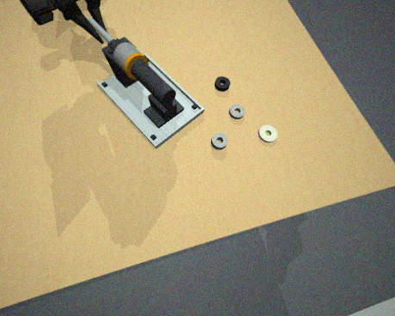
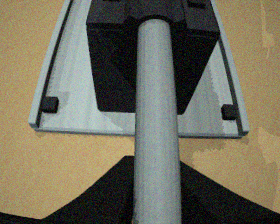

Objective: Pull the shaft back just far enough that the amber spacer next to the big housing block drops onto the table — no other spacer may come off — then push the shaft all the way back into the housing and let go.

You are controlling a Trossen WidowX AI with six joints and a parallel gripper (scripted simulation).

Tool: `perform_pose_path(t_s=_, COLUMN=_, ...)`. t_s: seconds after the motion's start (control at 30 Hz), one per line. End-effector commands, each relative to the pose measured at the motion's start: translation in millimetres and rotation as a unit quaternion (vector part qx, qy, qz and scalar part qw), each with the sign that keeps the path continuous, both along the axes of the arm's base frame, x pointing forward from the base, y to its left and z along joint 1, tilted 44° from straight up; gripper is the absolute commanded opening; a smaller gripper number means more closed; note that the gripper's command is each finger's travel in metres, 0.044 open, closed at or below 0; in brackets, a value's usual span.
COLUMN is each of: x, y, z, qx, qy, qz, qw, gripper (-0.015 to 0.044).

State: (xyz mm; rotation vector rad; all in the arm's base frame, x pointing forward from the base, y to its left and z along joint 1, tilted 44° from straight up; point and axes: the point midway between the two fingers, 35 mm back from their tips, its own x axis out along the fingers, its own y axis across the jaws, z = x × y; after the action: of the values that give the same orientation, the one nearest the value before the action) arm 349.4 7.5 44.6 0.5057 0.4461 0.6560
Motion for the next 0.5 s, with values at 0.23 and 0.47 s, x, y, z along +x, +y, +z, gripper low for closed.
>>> perform_pose_path(t_s=0.23, x=-2.1, y=-0.5, z=-1.0, qx=0.000, qy=0.000, qz=0.001, qw=1.000, gripper=0.0000)
perform_pose_path(t_s=0.47, x=-2.8, y=-0.7, z=-1.3, qx=0.000, qy=0.000, qz=0.001, qw=1.000, gripper=0.0000)
